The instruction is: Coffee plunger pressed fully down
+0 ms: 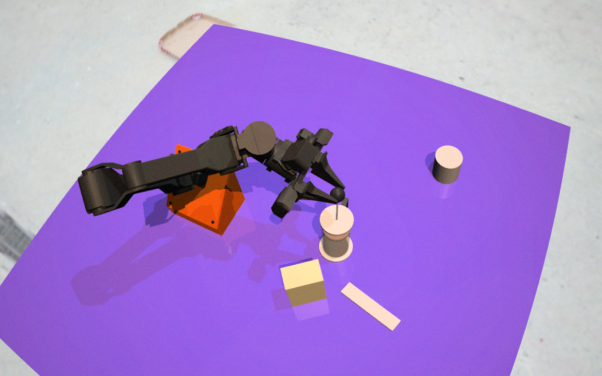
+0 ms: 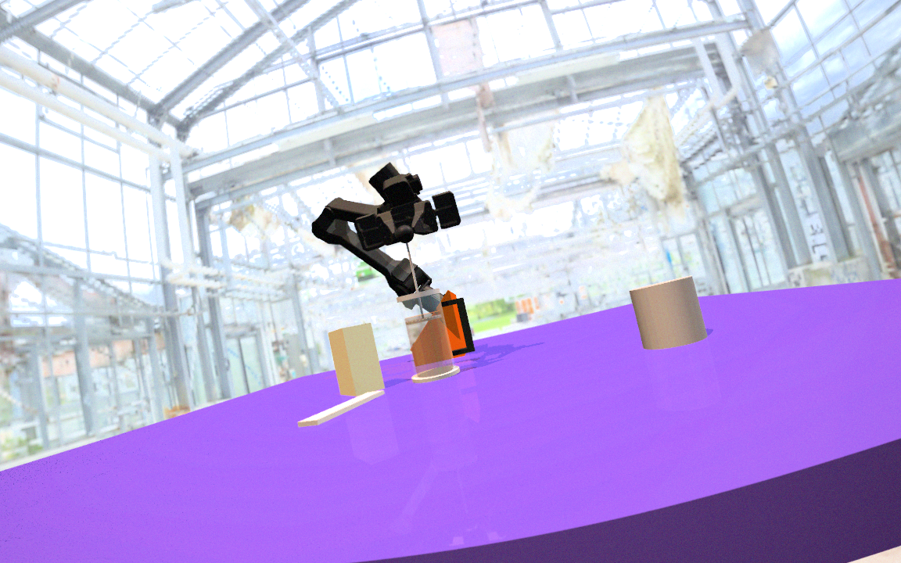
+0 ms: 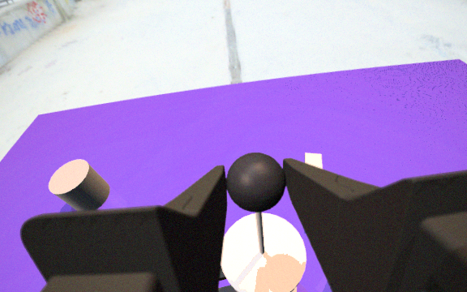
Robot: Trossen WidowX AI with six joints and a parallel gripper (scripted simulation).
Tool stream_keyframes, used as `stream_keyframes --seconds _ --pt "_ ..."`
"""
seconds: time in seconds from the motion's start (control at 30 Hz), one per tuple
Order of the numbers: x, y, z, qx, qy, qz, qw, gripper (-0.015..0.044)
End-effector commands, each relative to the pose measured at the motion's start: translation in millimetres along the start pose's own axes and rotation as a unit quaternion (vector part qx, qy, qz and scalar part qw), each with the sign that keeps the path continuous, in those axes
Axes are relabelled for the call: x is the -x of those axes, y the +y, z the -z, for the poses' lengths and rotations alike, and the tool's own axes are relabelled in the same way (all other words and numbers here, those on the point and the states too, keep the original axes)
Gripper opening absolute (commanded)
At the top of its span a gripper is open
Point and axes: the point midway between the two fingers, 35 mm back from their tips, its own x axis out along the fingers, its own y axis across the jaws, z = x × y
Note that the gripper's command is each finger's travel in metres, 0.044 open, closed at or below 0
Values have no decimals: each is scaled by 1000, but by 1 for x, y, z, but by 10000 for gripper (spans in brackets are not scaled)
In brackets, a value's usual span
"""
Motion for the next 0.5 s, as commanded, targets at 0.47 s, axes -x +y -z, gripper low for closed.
stream_keyframes --seconds 0.47 --pt "-21 1 42 17 22 1 1000 118"
